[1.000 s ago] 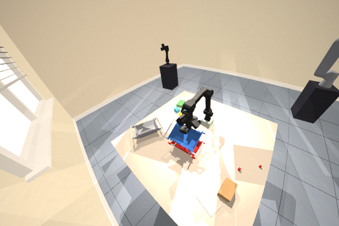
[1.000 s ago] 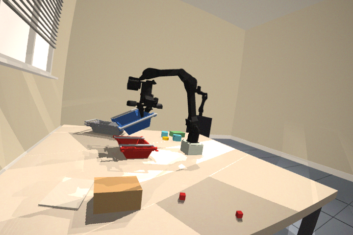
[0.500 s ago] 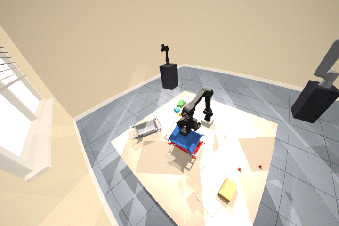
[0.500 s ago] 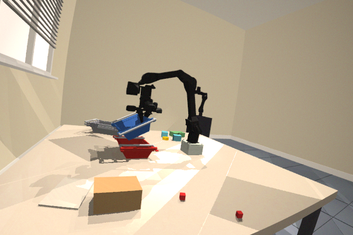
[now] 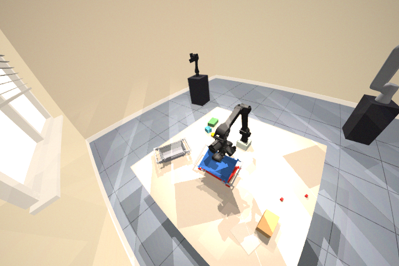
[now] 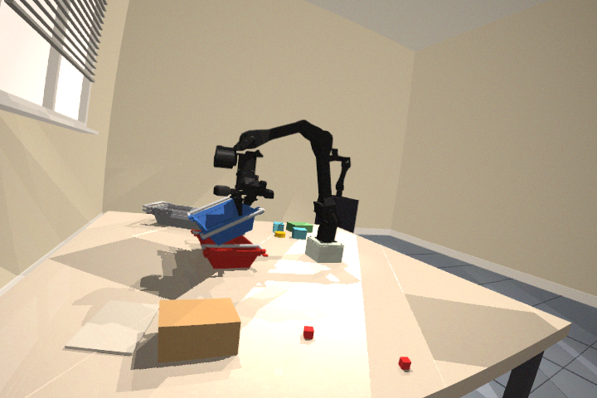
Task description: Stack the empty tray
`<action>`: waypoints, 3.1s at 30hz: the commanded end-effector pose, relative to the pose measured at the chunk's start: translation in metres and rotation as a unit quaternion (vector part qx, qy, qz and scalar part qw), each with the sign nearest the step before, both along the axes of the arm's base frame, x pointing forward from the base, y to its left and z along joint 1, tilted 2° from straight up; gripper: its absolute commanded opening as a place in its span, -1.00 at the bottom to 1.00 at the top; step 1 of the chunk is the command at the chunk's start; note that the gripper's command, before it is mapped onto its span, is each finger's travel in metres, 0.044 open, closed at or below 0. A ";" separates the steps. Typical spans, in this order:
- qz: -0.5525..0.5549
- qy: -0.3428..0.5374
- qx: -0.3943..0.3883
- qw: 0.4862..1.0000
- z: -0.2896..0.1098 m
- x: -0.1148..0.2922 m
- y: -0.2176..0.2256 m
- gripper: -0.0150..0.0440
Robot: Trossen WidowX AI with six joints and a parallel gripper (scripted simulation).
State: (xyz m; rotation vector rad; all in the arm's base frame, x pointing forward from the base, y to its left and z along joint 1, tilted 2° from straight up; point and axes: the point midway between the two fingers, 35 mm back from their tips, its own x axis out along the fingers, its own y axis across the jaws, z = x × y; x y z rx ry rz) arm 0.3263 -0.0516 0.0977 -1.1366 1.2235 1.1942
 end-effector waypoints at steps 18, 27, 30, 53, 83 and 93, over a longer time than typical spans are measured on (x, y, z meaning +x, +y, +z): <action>0.000 -0.011 -0.002 1.000 -0.012 -0.008 0.001 -0.49; 0.000 -0.011 -0.002 1.000 -0.018 -0.012 0.001 -0.49; 0.000 -0.010 -0.002 1.000 -0.021 -0.013 0.001 -0.49; 0.000 -0.010 -0.002 1.000 -0.032 -0.018 0.001 -0.49; 0.000 -0.010 -0.002 1.000 -0.045 -0.023 0.002 -0.49; 0.000 -0.010 -0.002 1.000 -0.048 -0.024 0.002 -0.49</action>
